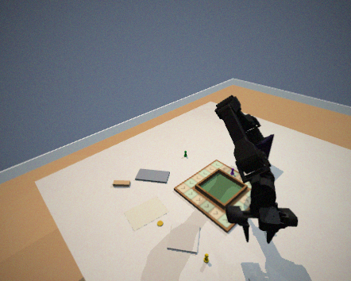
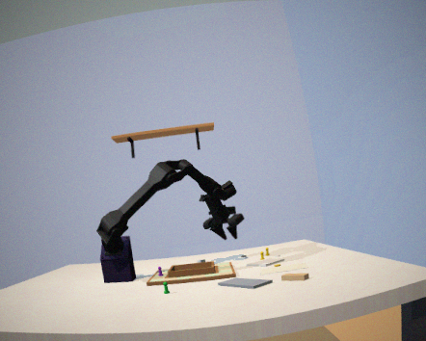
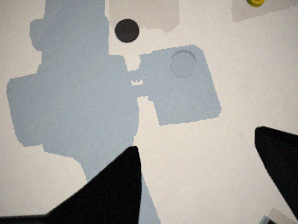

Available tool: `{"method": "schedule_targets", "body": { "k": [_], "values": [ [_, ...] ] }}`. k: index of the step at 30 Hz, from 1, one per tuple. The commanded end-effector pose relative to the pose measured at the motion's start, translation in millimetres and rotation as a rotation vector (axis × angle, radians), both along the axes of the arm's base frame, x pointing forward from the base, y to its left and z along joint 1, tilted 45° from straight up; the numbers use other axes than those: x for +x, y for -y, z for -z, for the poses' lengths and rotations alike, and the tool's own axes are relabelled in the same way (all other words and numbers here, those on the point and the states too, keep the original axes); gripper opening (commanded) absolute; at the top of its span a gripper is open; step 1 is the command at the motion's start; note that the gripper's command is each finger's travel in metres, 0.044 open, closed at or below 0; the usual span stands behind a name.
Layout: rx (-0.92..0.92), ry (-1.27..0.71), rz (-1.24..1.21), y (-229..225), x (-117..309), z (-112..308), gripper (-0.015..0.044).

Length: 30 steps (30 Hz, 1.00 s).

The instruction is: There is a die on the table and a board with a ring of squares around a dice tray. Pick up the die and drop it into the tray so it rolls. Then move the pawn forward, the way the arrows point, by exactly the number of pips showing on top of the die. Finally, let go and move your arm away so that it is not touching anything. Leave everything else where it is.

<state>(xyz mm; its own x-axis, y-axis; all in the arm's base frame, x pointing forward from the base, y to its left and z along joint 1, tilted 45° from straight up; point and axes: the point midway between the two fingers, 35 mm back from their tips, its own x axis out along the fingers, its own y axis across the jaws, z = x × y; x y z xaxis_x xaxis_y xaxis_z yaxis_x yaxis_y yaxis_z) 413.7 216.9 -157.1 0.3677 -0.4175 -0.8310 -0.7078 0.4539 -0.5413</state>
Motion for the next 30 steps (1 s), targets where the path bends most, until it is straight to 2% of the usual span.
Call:
{"method": "schedule_targets", "body": {
  "k": [1,6,30],
  "values": [
    [-0.093,-0.108,0.099,14,-53,21,0.0275],
    [-0.267,-0.195,0.235,35,-118,29,0.0275],
    [-0.276,-0.197,0.24,57,-119,44,0.0275]
  ]
}}
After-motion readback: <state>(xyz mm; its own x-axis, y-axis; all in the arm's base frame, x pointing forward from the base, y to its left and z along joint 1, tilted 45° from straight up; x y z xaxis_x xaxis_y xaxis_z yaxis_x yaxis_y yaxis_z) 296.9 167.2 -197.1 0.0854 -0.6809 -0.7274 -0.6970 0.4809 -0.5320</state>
